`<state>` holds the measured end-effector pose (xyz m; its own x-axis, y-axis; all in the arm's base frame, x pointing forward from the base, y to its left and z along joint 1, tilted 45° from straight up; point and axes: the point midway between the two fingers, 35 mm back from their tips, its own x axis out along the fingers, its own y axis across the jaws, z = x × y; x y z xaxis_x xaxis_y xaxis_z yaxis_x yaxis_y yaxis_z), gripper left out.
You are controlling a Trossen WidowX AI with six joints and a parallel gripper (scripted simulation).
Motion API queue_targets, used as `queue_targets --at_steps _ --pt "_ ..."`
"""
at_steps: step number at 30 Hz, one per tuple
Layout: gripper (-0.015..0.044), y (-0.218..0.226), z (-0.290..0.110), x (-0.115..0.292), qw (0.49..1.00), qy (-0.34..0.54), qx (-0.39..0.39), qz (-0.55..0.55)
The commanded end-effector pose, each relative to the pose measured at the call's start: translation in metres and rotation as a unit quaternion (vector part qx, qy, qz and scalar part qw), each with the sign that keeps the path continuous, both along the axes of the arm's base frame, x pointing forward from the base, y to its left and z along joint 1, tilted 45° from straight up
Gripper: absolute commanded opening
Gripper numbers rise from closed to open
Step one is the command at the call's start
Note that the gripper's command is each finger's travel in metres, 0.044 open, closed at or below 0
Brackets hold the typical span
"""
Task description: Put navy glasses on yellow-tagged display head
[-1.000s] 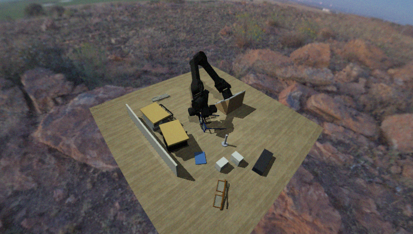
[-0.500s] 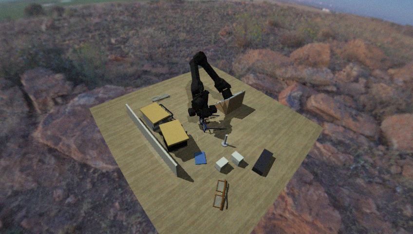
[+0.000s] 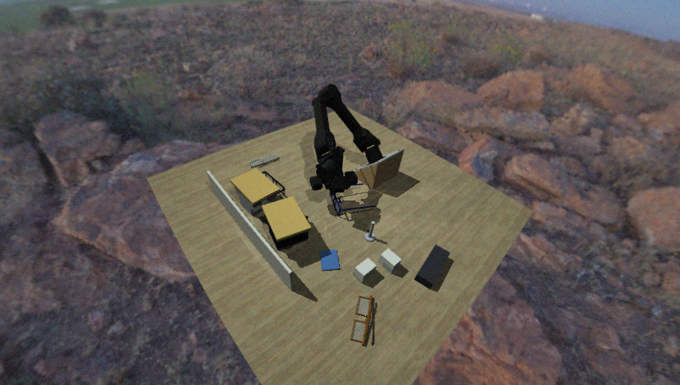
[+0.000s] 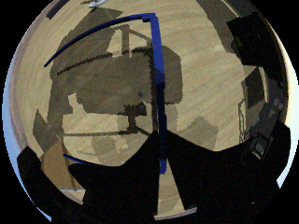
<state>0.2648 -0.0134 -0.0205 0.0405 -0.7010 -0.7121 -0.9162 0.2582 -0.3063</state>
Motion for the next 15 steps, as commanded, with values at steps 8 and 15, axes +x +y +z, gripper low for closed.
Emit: queue_targets --at_steps 8,15 --pt "0.0000 0.047 0.043 0.001 1.000 -0.003 0.005 0.001" --pt "0.0000 0.066 0.062 -0.004 1.000 -0.002 0.002 0.001"
